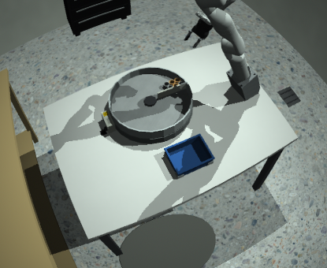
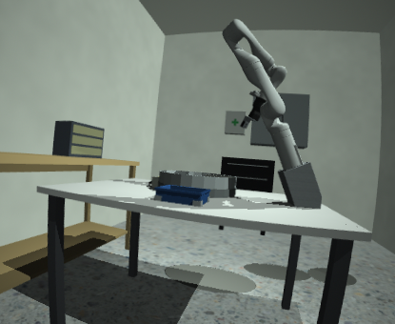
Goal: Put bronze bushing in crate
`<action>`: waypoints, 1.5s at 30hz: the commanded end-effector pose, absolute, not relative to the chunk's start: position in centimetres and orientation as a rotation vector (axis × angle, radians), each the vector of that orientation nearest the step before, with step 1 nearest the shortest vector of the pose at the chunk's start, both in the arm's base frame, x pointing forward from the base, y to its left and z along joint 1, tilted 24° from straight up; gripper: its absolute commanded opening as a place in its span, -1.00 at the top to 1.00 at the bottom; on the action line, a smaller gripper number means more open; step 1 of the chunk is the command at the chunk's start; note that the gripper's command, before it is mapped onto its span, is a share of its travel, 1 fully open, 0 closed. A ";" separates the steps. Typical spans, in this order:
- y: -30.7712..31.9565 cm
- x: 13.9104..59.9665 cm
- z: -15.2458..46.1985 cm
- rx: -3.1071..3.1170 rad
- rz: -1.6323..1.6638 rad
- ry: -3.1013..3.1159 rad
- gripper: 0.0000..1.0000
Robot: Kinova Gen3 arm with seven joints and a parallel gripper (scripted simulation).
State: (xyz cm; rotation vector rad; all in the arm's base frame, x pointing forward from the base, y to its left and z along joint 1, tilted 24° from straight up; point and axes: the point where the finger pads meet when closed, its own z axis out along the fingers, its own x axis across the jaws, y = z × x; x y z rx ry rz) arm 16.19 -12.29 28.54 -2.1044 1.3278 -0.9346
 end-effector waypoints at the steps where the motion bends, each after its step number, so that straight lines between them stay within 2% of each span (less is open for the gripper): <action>1: -12.3 16.2 28.5 -2.146 -0.923 1.312 -1.00; 9: -12.3 16.2 28.5 -2.146 -0.923 1.312 -1.00; 14: -12.1 19.0 30.9 -2.356 -0.930 1.036 -1.00; 26: -12.1 19.0 30.9 -2.356 -0.930 1.036 -1.00; 31: -12.0 21.8 33.3 -2.540 -0.925 0.735 -1.00; 43: -12.0 21.8 33.3 -2.540 -0.925 0.735 -1.00; 45: -11.9 22.9 34.2 -2.605 -0.919 0.609 -1.00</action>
